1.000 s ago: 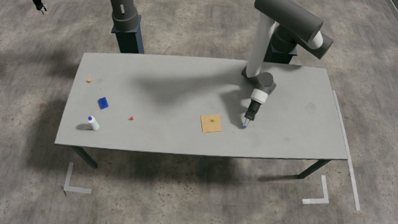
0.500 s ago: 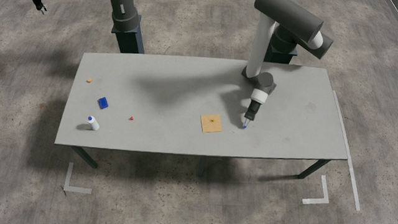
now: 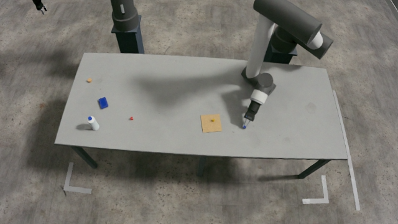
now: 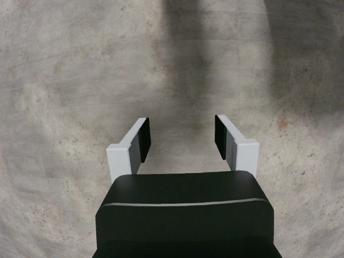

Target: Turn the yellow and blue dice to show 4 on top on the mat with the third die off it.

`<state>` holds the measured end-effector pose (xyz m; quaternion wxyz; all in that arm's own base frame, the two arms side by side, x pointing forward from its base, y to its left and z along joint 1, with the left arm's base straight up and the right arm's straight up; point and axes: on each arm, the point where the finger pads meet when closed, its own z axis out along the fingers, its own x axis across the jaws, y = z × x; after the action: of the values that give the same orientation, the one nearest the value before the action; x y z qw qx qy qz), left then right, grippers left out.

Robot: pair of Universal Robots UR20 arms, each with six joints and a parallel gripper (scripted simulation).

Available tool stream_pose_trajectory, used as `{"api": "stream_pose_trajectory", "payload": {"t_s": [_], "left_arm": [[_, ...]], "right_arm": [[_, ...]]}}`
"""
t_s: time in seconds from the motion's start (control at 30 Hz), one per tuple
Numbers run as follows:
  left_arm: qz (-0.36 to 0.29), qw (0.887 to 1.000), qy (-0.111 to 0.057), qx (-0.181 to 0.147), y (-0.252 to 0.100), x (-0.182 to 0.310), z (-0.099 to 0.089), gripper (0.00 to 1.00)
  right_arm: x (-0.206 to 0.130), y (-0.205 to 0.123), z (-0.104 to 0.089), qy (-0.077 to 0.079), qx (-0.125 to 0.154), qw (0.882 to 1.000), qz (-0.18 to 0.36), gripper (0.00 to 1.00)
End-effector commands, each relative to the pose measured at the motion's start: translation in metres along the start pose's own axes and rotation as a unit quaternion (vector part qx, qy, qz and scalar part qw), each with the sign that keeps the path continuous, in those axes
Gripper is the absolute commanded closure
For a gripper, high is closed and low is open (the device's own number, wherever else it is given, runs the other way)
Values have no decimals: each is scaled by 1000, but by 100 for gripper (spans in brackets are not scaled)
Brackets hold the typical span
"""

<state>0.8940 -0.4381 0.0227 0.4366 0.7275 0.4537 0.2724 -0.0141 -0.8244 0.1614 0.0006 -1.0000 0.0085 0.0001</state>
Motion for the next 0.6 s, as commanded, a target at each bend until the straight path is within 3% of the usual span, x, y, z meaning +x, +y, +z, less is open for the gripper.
{"api": "stream_pose_trajectory", "payload": {"t_s": [0.0,0.57], "left_arm": [[0,1000,0,0,-1,0,1,66],[0,1000,0,0,-2,0,1,66]], "right_arm": [[0,0,-1,0,0,1000,0,0],[0,0,-1,0,0,1000,0,0]]}}
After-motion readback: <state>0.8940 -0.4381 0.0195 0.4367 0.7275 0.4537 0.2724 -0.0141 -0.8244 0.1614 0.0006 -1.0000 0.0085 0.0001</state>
